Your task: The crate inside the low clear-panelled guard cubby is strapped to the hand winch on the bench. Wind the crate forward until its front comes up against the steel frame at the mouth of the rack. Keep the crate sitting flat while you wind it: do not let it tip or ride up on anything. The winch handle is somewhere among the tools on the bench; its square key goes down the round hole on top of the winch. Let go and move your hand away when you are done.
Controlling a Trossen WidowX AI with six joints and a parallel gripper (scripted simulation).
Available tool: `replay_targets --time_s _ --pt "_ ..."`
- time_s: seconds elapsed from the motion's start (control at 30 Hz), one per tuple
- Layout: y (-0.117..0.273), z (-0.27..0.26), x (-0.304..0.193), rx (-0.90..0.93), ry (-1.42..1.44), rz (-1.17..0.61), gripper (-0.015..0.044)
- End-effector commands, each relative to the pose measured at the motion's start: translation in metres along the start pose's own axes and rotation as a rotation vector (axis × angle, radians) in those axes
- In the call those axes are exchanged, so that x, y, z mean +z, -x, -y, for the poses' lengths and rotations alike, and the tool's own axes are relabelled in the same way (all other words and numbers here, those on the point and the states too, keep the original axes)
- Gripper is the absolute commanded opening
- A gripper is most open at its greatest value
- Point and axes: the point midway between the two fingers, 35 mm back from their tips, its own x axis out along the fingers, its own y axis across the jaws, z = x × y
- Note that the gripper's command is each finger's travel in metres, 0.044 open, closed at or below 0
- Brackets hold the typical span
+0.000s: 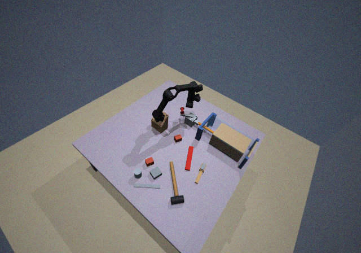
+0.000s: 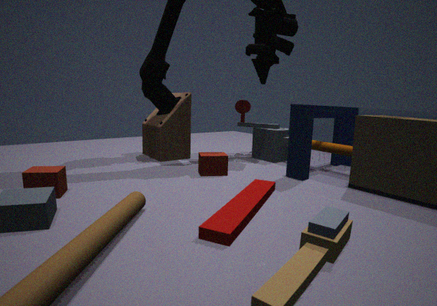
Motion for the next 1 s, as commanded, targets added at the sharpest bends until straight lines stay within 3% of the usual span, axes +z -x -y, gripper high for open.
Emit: replay_targets --time_s 0.0,0.17,0.23,0.4,0.63,0.73,0.97 --pt "0.0 0.0 0.0 0.002 -0.005 -0.005 0.0" --pt "0.0 0.0 0.0 0.002 -0.005 -0.005 0.0" --pt "-0.001 0.0 -0.003 0.019 -0.068 -0.006 0.0053" --pt "-0.008 0.001 -0.022 0.153 -0.565 -0.083 0.0184" --pt "-0.017 0.001 -0.052 0.288 -1.263 -0.306 0.0368" --pt "-0.019 0.001 -0.059 0.303 -1.402 -0.368 0.044" --pt "-0.019 0.001 -0.059 0.303 -1.402 -0.368 0.044"
